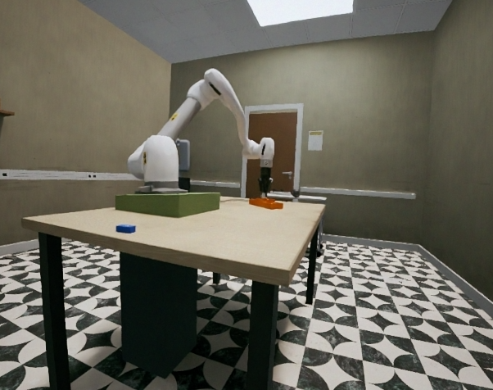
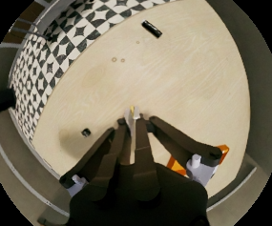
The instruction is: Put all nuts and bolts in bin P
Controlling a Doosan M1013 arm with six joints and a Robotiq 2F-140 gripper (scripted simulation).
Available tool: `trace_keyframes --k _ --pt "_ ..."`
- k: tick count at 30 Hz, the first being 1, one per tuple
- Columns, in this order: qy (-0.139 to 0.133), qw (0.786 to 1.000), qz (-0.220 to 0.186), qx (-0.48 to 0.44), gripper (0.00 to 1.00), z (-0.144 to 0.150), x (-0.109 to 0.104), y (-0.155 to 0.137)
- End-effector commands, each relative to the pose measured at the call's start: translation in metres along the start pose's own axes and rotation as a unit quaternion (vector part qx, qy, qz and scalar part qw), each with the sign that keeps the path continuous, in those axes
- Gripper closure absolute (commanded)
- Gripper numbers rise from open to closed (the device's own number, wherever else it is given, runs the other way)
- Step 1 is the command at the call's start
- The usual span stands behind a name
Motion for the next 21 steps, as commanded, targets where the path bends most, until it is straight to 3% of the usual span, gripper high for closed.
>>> trace_keyframes --k 1,7,21 --pt "0.0 1.0 0.001 0.0 0.85 0.0 -0.001 0.0" --pt "0.0 1.0 0.001 0.0 0.85 0.0 -0.001 0.0" --pt "0.0 1.0 0.001 0.0 0.85 0.0 -0.041 0.0"
Point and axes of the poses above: the point where the finger pads meet when closed, its own x axis out along the fingers, its own z axis across the jaws, y = z × x, the point moved 7 cm from there along -x, back along the fingers, and after that the axes turned 10 degrees about -x, right-handed, at the moved point
